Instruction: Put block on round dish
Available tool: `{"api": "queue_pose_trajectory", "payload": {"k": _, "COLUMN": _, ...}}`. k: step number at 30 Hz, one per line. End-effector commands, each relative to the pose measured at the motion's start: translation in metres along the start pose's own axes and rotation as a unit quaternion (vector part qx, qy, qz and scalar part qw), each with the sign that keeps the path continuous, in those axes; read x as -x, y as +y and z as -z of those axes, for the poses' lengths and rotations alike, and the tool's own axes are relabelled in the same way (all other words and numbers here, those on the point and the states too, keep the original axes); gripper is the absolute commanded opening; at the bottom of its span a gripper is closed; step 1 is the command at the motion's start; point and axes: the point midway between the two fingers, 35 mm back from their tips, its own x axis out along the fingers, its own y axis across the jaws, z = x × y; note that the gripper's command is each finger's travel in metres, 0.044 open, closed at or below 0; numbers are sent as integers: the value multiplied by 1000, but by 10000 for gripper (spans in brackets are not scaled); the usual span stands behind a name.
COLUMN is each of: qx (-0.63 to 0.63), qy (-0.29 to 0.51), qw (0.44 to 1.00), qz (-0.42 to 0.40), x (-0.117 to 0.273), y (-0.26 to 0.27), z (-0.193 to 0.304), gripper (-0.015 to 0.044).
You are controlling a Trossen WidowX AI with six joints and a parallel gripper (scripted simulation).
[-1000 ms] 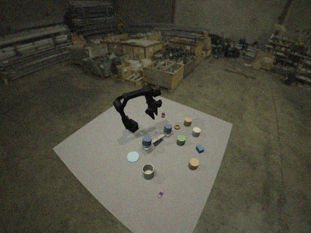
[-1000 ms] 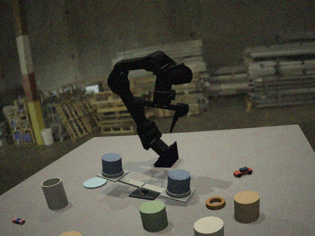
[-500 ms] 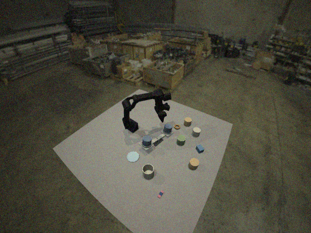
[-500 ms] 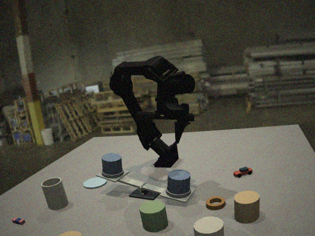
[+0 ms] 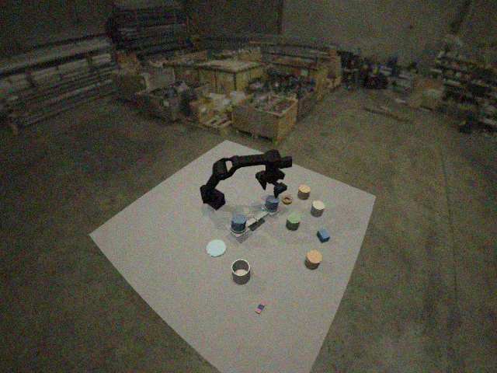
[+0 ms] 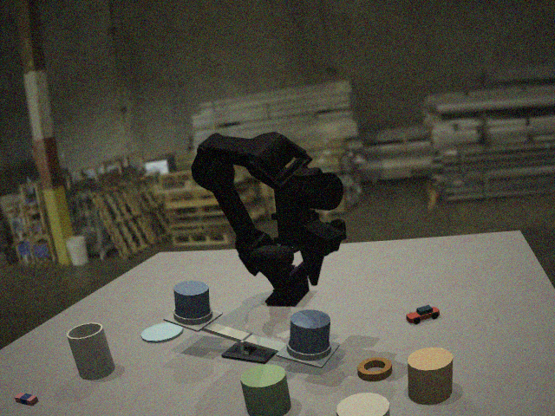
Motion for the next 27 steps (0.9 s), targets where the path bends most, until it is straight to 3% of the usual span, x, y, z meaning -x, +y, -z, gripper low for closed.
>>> {"api": "queue_pose_trajectory", "payload": {"k": 1, "qx": 59, "qy": -9, "qw": 998, "qz": -28, "x": -13, "y": -8, "z": -11, "gripper": 440}}
{"api": "queue_pose_trajectory", "payload": {"k": 27, "qx": 61, "qy": -9, "qw": 998, "qz": -28, "x": -46, "y": -8, "z": -13, "gripper": 440}}
